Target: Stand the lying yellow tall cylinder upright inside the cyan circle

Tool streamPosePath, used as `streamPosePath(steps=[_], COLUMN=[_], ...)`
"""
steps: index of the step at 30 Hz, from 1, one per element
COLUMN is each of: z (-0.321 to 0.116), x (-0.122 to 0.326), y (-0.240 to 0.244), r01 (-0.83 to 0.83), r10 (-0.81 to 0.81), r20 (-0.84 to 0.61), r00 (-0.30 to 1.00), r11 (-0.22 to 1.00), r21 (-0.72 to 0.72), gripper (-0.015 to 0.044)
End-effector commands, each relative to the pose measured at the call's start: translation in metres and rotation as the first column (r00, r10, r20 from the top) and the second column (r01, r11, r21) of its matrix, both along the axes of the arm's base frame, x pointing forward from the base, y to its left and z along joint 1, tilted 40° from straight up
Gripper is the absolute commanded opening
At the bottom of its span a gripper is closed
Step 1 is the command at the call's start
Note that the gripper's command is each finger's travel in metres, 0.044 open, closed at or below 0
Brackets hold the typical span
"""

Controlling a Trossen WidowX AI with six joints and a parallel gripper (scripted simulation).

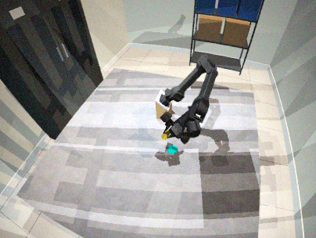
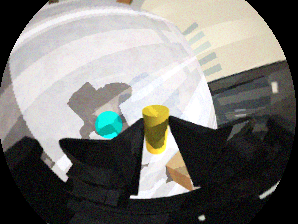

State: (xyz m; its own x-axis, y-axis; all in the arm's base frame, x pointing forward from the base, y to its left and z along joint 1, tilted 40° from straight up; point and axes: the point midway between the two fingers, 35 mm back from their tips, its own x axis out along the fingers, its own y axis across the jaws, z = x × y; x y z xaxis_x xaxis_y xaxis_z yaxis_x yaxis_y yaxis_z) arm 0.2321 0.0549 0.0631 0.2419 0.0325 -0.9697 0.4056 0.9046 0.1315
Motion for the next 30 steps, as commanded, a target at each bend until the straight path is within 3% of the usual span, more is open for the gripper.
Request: streamPosePath(steps=[1,30], z=[0.0006,0.0013], x=[0.0001,0.002], y=[-0.0008,0.0005], r01=[0.014,0.072], r10=[-0.014,-0.053], r20=[0.028,0.168], r00=[0.999,0.984], r11=[1.0,0.992], r21=[-0.02,-0.107], gripper=[0.0105,0.0105])
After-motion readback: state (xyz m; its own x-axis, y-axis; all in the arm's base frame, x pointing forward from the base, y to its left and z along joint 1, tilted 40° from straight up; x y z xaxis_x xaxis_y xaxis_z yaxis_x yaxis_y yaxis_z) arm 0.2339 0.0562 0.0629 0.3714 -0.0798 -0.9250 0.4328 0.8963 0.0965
